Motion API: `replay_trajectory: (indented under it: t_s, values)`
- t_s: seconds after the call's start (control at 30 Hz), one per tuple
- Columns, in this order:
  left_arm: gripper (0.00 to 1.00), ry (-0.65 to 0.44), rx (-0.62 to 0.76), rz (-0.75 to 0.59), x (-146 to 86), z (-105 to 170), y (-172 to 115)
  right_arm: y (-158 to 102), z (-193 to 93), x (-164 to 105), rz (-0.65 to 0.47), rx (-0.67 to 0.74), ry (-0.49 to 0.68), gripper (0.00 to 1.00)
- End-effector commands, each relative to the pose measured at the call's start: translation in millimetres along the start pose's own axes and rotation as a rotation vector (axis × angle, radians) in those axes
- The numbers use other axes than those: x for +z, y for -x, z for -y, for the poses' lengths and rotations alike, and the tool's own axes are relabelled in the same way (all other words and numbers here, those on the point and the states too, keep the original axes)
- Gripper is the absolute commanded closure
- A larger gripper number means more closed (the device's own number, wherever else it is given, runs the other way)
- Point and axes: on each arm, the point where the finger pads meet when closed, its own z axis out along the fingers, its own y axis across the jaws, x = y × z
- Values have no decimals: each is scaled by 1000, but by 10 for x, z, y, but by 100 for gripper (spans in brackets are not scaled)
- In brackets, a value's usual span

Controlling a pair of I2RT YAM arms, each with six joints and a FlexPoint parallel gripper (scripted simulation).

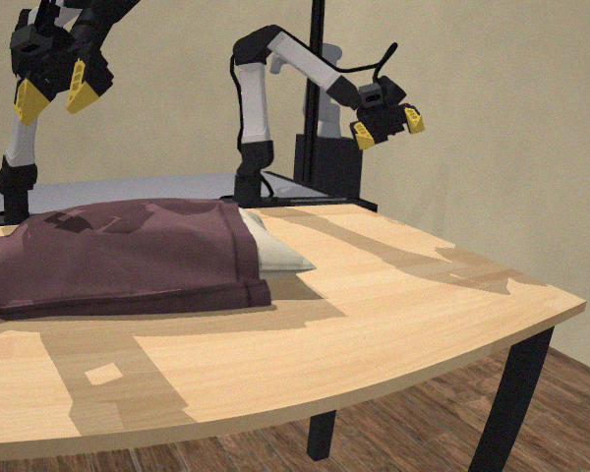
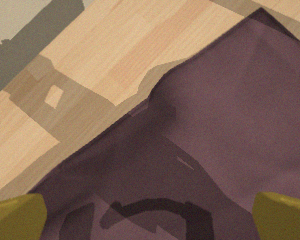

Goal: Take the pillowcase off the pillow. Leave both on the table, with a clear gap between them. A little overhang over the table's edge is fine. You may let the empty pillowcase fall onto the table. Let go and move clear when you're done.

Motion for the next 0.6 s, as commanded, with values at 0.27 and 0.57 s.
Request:
replay_trajectory:
  t_s: [0.27, 0.57]
  values:
    - [0, 0, 14, 6, 3, -15, 45, 49, 0, -44, 9, 11, 12, 0]
    - [0, -4, 3, 4, -12, -35, 155, 49, 0, -44, 9, 11, 12, 0]
